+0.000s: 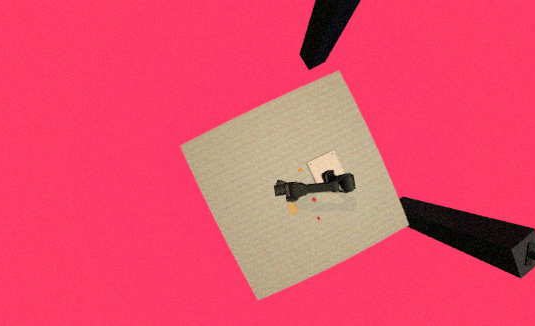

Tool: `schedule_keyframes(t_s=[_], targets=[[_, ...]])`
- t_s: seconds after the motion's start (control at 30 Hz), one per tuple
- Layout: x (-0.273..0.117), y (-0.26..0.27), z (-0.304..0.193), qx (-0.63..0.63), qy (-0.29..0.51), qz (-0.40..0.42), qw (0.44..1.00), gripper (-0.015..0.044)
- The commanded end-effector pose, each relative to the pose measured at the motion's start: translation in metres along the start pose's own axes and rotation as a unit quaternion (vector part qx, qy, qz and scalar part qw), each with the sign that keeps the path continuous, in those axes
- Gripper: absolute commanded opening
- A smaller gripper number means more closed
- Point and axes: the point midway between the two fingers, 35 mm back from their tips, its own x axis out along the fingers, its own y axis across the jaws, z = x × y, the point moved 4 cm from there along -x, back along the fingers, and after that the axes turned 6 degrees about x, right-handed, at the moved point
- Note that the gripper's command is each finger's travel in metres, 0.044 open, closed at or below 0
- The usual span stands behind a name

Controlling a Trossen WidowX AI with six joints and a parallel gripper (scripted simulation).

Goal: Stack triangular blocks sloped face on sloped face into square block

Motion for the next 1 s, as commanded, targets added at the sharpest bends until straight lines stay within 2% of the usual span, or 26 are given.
schedule_keyframes(t_s=[0.0, 0.5, 0.97], targets=[[-0.003, 0.0, 0.002, -0.078, 0.014, -0.011, 0.997, 0.0], [-0.009, 0.001, 0.01, -0.32, 0.065, -0.029, 0.945, 0.0], [-0.013, 0.004, 0.023, -0.329, 0.068, -0.032, 0.941, 0.0]])
